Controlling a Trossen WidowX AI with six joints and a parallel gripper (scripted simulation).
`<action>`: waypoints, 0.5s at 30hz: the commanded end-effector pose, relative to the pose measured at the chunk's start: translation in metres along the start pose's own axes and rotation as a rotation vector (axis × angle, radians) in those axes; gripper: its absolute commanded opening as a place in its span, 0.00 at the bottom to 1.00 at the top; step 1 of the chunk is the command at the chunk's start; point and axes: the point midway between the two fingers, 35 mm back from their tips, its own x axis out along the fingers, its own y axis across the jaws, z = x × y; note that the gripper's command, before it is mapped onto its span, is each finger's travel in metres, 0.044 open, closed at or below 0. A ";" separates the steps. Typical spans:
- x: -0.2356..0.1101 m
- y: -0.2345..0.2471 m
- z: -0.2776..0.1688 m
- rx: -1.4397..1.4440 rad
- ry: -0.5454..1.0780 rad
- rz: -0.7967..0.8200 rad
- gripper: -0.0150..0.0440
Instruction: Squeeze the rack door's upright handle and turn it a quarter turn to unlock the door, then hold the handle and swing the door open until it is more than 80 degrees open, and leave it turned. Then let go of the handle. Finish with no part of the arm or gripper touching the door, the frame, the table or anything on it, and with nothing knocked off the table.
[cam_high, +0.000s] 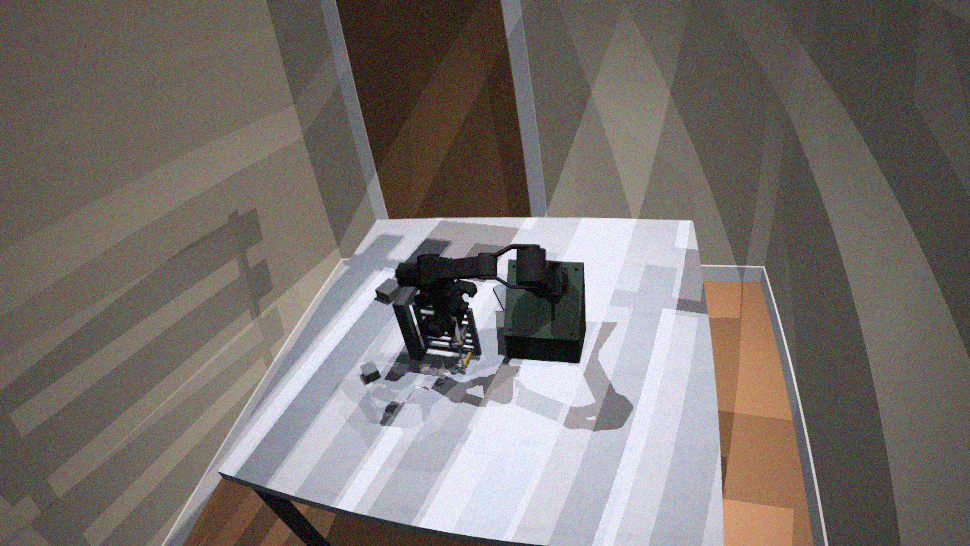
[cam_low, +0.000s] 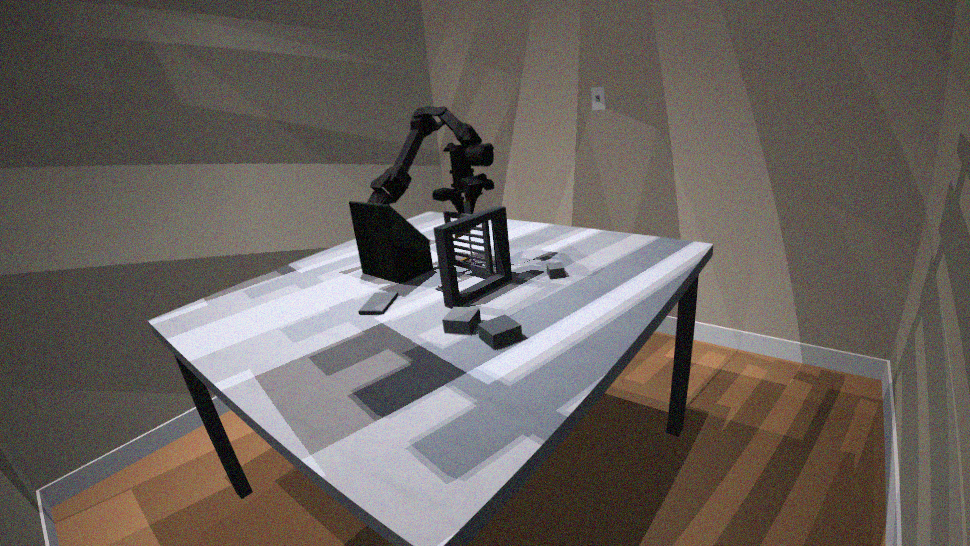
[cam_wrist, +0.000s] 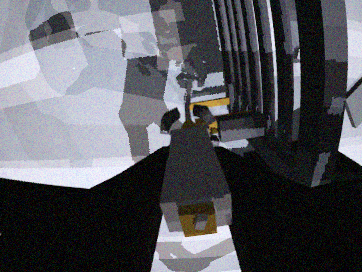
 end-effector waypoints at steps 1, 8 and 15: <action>0.000 0.000 0.000 0.005 0.000 0.000 0.54; -0.001 0.000 0.000 0.005 0.000 0.000 0.74; -0.011 0.000 0.002 0.005 -0.001 -0.004 0.74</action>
